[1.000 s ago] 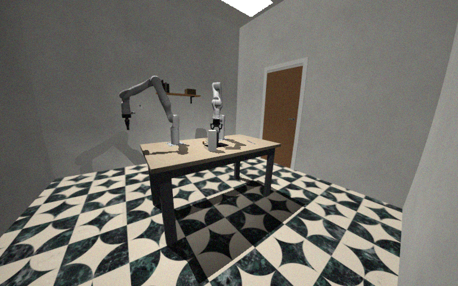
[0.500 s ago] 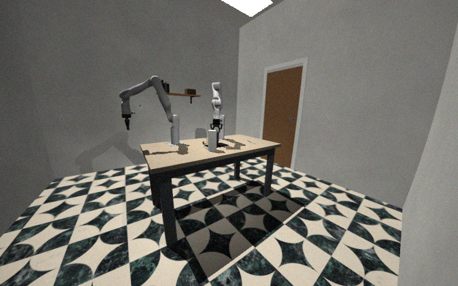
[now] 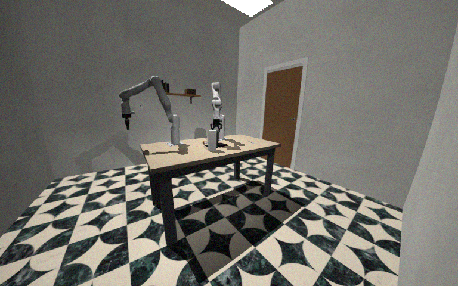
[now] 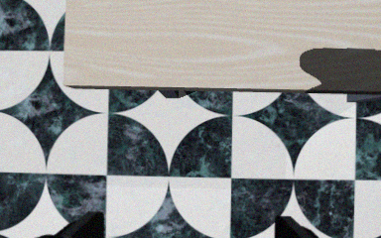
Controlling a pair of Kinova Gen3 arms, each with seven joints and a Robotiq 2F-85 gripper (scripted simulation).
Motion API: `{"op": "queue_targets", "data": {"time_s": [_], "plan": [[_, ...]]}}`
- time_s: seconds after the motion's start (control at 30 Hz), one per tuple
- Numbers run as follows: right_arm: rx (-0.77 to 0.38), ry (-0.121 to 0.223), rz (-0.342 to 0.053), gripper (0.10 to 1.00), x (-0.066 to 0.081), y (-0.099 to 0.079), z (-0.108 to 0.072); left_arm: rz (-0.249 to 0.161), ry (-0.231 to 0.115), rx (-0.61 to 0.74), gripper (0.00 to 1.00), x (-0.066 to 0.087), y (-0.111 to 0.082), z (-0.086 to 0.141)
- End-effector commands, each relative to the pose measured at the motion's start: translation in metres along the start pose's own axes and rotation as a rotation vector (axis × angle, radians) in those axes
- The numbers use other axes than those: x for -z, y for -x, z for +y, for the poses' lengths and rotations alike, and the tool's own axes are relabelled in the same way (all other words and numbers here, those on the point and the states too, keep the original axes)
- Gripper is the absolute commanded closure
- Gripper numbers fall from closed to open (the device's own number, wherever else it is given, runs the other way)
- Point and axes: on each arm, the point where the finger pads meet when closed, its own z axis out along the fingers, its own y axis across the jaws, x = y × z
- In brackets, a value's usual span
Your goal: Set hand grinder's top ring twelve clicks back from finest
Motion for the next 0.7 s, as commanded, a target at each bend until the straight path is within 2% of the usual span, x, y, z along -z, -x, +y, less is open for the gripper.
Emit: {"op": "queue_targets", "data": {"time_s": [0.0, 0.67], "plan": [[0.000, 0.000, -0.002, 0.099, 0.0006, 0.0003, -0.0001, 0.001, 0.000, 0.019, 0.340, 0.0002, -0.0001, 0.0002], [0.000, 0.000, -0.002, 0.099, 0.0006, 0.0003, -0.0001, 0.001, 0.000, 0.212, 0.340, 0.0002, -0.0001, 0.0002]]}}
